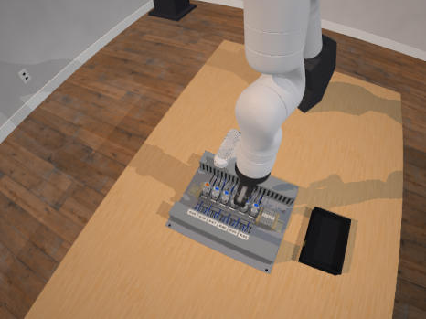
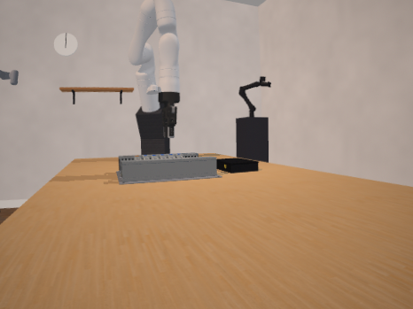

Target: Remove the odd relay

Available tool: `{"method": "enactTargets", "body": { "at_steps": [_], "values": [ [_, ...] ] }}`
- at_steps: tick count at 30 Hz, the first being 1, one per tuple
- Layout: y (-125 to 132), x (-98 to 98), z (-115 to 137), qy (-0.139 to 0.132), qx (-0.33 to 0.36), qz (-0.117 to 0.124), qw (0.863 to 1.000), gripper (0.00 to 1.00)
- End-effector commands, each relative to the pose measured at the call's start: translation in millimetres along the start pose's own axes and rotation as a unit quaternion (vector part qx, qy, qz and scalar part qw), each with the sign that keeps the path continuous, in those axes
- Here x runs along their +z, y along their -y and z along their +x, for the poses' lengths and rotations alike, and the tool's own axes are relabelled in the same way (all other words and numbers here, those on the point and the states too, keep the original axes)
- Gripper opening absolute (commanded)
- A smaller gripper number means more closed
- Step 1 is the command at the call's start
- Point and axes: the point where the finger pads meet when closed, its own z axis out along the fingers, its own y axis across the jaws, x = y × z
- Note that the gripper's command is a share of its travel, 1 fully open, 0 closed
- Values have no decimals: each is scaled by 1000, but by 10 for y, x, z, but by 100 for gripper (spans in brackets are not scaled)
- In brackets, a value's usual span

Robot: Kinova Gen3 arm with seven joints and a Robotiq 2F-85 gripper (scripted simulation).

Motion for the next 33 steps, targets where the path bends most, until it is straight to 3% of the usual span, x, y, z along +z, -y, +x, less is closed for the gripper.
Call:
{"method": "enactTargets", "body": {
  "at_steps": [1,23,33],
  "values": [
    [43,-16,-39,6,-4,5,1000,61],
    [43,-16,-73,6,-4,5,1000,61],
    [40,-22,-537,6,-4,5,1000,61]
  ]
}}
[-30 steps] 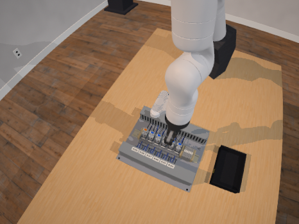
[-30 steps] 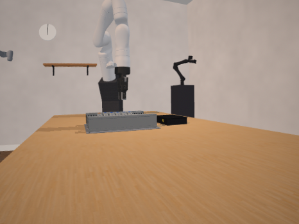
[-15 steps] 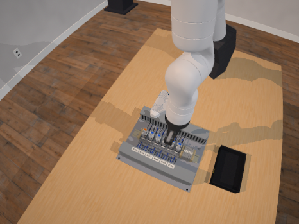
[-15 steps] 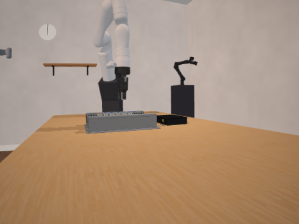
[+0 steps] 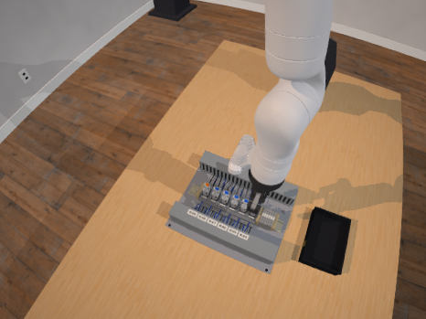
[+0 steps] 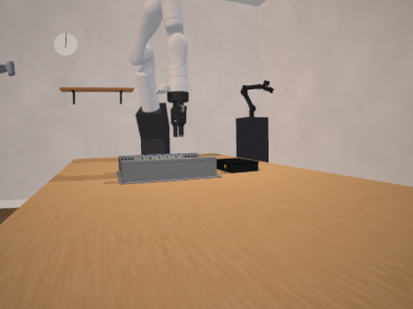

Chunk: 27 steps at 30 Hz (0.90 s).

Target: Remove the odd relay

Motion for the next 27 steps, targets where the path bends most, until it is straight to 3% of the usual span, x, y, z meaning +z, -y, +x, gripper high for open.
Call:
{"method": "enactTargets", "body": {
  "at_steps": [1,10,27],
  "values": [
    [-2,6,-214,1,-5,0,1000,61],
    [-5,5,-572,1,-5,0,1000,61],
    [-6,5,-597,1,-5,0,1000,61]
  ]
}}
